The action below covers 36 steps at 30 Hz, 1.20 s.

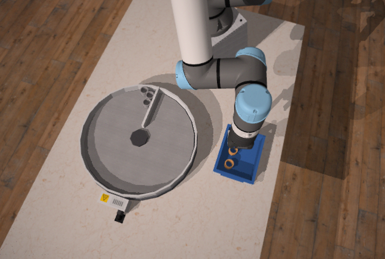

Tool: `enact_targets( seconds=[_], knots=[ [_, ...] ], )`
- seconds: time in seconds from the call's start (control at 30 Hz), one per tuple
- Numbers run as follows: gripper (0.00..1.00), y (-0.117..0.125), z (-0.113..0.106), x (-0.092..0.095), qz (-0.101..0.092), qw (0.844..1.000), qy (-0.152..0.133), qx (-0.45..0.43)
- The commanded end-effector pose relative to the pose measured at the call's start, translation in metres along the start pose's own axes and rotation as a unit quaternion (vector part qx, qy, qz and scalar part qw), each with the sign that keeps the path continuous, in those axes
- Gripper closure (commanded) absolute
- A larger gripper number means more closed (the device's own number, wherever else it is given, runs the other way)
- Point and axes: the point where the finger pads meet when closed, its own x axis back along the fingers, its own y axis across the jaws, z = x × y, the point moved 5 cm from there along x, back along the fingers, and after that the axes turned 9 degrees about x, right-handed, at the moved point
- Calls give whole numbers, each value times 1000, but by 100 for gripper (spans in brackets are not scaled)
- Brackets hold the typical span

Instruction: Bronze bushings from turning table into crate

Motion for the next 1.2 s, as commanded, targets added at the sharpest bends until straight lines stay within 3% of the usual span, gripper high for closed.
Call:
enact_targets(
  seconds=[0.0, 0.13, 0.53, 0.57, 0.7, 1.1, 1.13, 1.17],
  knots=[
    [0, 1, -1, 4, 0, 1000, -1, -13],
    [0, 7, -6, 16, 0, 998, 0, -65],
    [0, 7, -6, 16, 0, 998, 0, -65],
    [0, 4, -5, 16, -20, 999, -7, -33],
    [0, 11, -8, 16, 31, 993, 11, -115],
    [0, 11, -8, 16, 31, 993, 11, -115],
    [0, 5, -6, 16, -22, 999, -7, -33],
    [0, 7, -7, 16, -8, 999, -3, -54]
  ],
)
